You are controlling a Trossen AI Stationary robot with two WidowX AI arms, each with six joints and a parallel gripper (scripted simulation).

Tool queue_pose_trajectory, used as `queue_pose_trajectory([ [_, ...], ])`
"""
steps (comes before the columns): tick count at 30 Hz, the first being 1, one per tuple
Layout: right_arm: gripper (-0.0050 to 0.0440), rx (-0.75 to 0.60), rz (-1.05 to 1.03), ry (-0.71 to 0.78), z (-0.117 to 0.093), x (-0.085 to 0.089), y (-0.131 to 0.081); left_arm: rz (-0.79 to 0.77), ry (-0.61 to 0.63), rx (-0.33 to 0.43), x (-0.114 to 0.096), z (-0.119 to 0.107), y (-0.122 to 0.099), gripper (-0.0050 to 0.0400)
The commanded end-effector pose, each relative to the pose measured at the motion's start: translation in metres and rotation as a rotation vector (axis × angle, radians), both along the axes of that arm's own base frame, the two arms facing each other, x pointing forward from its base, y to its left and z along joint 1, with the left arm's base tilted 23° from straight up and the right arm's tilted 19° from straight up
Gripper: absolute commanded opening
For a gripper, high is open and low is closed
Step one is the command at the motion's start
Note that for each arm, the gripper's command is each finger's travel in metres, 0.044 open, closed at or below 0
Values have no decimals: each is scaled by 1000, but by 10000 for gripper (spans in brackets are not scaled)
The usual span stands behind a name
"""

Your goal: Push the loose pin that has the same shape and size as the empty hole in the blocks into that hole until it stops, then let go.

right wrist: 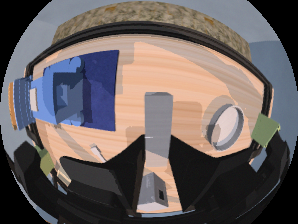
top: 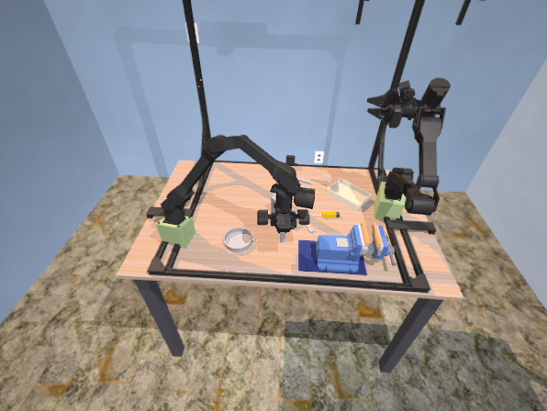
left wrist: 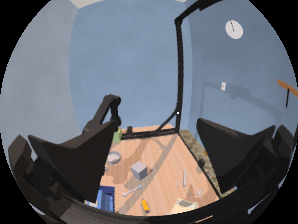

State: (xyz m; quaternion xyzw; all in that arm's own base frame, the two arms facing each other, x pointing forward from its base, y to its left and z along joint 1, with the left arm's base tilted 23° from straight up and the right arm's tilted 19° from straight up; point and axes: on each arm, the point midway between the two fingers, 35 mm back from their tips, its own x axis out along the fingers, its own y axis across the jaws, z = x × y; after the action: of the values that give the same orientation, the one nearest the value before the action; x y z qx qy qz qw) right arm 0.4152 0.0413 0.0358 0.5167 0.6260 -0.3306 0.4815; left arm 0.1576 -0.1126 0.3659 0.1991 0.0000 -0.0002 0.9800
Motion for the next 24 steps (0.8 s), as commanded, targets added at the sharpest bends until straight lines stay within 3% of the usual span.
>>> queue_pose_trajectory([
  [1,0,0,3,-5,15,-2,-3,0,0,1,0,0,0,400],
  [7,0,0,22,-12,15,-2,-3,0,0,1,0,0,0,400],
  [24,0,-1,439,-158,13,-2,-3,0,0,1,0,0,0,400],
])
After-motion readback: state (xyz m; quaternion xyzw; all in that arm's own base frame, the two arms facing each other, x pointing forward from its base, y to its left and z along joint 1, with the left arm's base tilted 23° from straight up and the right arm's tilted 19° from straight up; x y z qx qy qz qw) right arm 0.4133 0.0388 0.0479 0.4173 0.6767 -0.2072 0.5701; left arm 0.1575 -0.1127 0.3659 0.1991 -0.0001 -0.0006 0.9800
